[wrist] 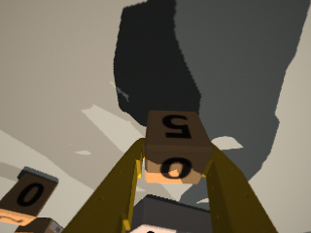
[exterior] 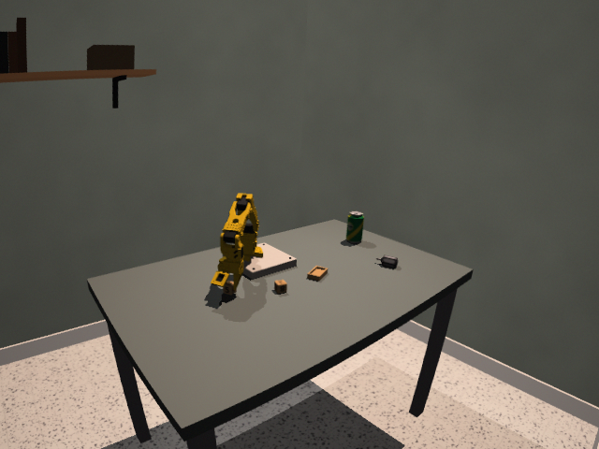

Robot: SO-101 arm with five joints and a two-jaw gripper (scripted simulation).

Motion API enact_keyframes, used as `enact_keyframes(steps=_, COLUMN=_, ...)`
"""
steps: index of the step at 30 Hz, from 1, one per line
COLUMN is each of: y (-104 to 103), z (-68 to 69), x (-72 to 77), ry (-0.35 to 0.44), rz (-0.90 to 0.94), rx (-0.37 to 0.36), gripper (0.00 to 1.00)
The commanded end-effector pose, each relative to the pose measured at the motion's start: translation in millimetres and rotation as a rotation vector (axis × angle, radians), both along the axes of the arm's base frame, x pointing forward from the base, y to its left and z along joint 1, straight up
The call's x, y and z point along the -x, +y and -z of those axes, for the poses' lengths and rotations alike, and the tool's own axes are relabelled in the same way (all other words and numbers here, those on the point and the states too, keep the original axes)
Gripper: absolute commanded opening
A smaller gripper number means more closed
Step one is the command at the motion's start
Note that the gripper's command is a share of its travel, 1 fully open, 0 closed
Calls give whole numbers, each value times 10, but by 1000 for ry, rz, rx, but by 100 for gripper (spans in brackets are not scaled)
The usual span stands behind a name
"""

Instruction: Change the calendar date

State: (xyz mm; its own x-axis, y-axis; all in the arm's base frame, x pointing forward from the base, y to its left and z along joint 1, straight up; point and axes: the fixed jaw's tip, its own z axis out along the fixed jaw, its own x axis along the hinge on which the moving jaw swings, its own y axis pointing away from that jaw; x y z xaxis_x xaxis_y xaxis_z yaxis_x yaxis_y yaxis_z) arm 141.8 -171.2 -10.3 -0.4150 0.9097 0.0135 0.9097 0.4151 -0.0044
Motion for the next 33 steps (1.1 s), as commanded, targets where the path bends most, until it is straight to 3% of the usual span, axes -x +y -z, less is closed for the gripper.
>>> enact_keyframes(steps=1, y=4, z=14, x=25, ry=1, rz=2, rx=-3, gripper=5)
enact_keyframes(steps=19, y=3, z=-4, x=22, ry=1, rz=2, rx=-3, gripper=0)
enact_keyframes(steps=33, y=0, z=-296, x=-10, ry=1, rz=2, rx=-3, gripper=0)
